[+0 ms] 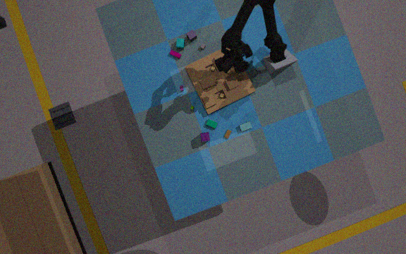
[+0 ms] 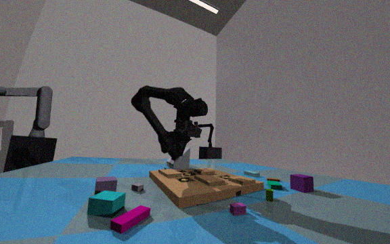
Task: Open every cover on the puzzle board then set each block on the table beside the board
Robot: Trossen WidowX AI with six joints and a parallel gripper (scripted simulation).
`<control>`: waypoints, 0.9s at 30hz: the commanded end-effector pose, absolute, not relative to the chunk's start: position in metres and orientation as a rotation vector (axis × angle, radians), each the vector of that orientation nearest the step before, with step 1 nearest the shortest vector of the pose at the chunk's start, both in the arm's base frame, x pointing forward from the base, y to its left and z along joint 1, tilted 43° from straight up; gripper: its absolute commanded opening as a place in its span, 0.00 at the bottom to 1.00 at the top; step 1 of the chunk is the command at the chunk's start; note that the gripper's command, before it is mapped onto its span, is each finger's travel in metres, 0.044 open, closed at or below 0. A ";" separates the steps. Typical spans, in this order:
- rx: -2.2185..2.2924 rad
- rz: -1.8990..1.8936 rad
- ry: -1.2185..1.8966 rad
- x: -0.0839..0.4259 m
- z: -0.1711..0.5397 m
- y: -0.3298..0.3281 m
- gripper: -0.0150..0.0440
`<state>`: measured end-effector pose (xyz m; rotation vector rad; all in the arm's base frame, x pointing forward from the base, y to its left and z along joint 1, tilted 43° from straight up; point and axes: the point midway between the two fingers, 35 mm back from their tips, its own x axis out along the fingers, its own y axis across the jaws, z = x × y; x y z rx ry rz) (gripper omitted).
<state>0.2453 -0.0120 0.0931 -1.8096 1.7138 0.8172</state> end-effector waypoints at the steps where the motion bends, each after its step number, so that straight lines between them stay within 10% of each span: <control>1: -1.931 1.034 1.680 0.228 0.088 -0.013 0.25; 27: -1.932 1.032 1.681 0.230 0.050 -0.050 0.25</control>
